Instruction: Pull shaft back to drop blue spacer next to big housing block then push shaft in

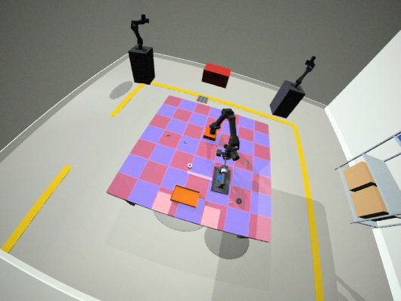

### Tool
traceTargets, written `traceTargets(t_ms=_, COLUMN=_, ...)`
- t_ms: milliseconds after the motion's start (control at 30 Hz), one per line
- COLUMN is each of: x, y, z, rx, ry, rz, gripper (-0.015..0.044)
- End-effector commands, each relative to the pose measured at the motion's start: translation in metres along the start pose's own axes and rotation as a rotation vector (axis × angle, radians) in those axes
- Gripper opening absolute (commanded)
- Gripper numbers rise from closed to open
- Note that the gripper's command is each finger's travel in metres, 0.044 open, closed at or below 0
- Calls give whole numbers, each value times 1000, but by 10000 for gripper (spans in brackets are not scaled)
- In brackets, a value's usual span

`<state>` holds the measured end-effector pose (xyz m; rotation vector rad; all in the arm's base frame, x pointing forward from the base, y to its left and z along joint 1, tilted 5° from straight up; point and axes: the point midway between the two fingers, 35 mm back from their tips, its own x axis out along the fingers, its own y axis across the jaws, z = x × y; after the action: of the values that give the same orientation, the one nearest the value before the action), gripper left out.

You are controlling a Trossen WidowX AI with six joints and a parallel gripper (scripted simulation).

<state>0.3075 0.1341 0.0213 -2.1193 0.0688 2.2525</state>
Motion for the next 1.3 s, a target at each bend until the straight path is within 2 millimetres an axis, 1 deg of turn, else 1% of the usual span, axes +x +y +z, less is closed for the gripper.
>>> traceTargets(t_ms=0, x=-1, y=0, z=-3, rx=2, ry=4, rz=-1, gripper=0)
traceTargets(t_ms=1267, x=-1, y=0, z=-16, rx=2, ry=5, rz=-1, gripper=0)
